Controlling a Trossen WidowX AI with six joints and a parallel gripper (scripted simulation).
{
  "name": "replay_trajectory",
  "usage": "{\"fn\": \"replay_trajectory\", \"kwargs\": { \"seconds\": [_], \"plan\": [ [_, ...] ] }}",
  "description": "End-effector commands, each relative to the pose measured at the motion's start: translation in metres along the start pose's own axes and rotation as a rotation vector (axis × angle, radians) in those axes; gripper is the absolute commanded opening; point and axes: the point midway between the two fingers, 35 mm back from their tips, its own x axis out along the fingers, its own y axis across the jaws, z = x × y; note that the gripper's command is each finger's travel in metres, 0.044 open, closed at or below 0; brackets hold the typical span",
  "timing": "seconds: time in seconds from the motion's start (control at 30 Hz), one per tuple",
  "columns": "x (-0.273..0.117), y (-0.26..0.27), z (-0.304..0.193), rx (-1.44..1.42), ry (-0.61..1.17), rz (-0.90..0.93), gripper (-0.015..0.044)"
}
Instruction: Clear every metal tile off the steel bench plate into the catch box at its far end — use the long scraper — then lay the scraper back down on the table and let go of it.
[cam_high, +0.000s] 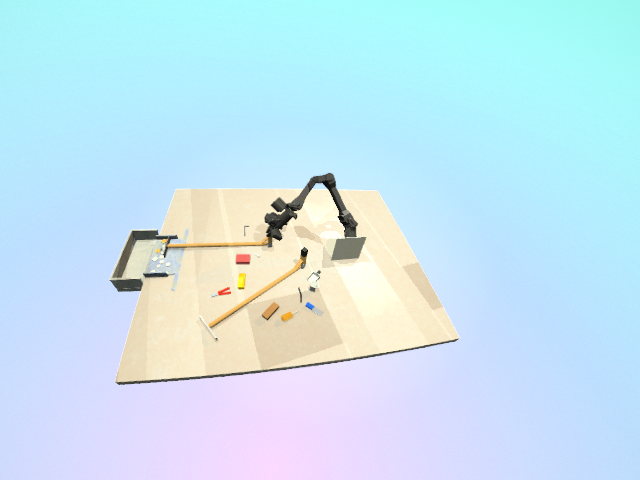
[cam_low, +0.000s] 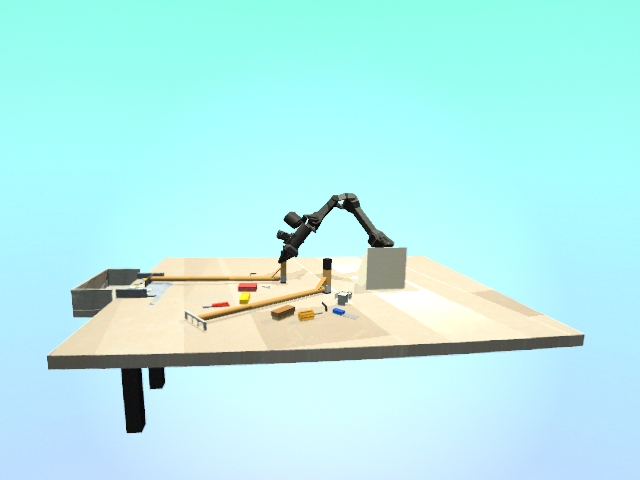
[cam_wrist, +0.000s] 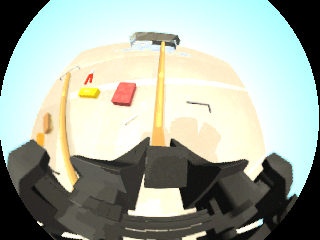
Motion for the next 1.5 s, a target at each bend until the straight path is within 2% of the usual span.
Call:
{"fn": "replay_trajectory", "kwargs": {
  "seconds": [0.0, 1.47],
  "plan": [
    [0.003, -0.001, 0.011, 0.004, -0.013, 0.001, 0.0],
    [0.043, -0.001, 0.061, 0.006, -0.016, -0.001, 0.0]
  ]
}}
